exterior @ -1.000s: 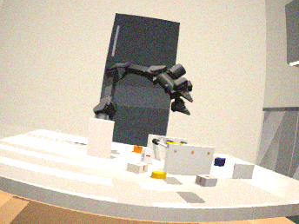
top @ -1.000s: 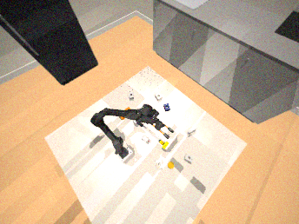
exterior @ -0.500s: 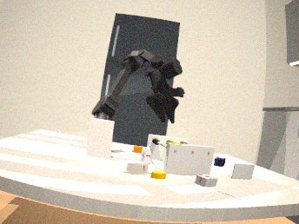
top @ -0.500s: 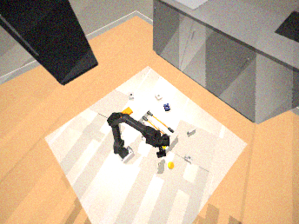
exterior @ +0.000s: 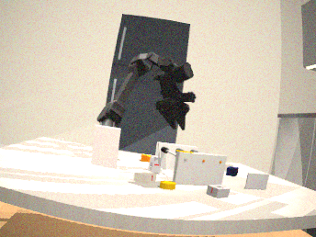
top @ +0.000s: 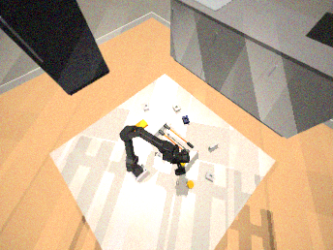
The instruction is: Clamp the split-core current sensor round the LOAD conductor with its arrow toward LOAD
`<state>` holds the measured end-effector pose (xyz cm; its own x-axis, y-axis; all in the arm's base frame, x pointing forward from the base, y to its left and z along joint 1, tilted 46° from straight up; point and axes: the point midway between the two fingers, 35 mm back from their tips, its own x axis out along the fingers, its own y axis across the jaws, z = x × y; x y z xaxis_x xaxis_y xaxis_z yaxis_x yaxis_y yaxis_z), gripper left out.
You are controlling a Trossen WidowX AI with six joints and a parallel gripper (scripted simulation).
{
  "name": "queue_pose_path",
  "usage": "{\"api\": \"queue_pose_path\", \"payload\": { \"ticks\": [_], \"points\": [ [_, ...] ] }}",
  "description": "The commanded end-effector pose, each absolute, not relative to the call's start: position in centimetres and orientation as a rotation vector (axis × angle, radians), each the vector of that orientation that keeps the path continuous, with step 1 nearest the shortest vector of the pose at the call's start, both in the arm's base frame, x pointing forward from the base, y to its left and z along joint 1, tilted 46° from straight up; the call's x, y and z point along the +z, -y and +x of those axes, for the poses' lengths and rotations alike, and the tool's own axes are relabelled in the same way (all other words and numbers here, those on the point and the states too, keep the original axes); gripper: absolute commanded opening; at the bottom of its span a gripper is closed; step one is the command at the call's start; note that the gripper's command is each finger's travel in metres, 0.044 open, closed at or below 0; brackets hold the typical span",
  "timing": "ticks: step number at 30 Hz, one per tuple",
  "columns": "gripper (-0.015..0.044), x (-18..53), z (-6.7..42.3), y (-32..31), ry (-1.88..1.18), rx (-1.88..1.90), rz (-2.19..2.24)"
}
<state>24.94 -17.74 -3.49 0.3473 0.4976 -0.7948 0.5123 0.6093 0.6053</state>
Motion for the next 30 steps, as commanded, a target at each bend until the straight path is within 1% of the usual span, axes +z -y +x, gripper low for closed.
{"api": "queue_pose_path", "payload": {
  "ticks": [1, 4, 8, 10, 30],
  "points": [
    [0.044, -3.1, 25.0, 16.5, -1.291, 0.049, 0.95],
    [0.044, -1.6, 24.6, 11.5, -1.348, 0.286, 0.776],
    [0.044, 0.6, 22.8, 5.0, -1.381, 0.627, 0.537],
    [0.044, 1.3, 21.9, 3.0, -1.38, 0.741, 0.461],
    [0.044, -0.4, 21.9, 1.2, -1.38, 0.753, 0.451]
  ]
}}
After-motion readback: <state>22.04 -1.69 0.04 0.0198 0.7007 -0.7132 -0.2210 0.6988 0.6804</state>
